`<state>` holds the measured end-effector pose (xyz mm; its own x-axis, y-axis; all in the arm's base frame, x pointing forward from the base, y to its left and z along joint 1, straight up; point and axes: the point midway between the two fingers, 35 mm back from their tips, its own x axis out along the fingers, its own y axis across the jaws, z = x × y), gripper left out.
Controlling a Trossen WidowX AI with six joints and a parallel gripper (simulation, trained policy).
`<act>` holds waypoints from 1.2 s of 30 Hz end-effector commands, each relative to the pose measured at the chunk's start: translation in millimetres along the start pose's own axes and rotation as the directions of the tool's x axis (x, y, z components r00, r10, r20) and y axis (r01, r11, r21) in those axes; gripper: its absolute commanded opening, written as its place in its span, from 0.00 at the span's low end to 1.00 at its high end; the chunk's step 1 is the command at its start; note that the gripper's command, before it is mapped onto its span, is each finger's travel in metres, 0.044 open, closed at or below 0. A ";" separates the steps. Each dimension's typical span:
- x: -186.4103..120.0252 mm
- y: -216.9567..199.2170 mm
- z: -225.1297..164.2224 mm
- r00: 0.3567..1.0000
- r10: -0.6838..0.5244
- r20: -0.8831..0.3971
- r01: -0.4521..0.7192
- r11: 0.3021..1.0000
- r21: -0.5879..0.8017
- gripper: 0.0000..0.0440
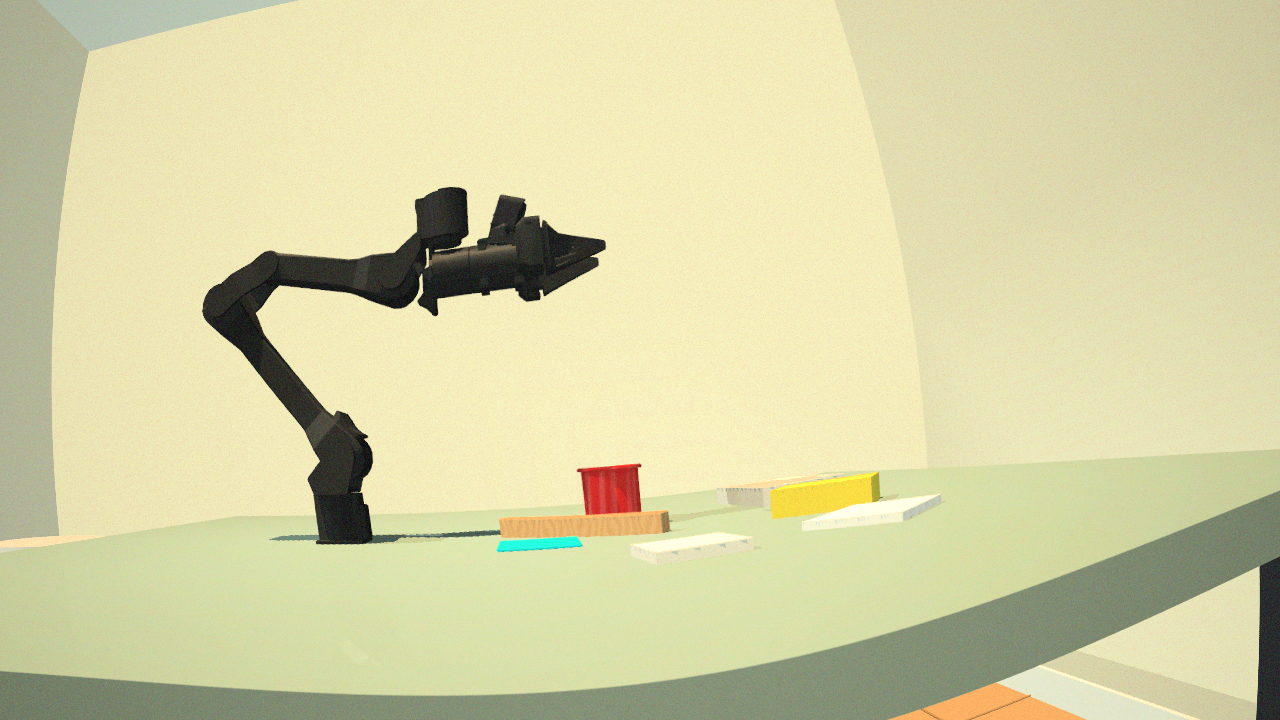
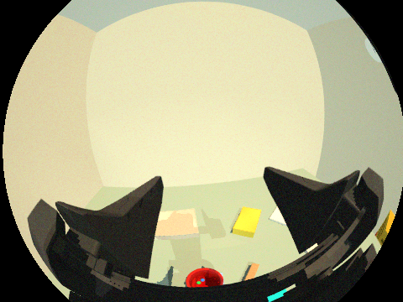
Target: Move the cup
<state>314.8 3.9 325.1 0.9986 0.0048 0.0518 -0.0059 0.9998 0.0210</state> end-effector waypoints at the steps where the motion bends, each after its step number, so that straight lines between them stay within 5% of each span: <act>1: 0.3 0.1 0.9 1.000 0.000 -0.001 0.000 1.000 0.001 0.85; 12: 4.9 -0.6 3.9 0.997 -0.012 -0.070 0.015 0.999 0.030 0.23; 36: 28.5 12.9 3.4 0.946 0.024 -0.324 0.062 0.966 0.250 0.26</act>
<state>341.4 14.2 327.9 0.9651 0.0259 -0.2605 0.0419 0.9670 0.2513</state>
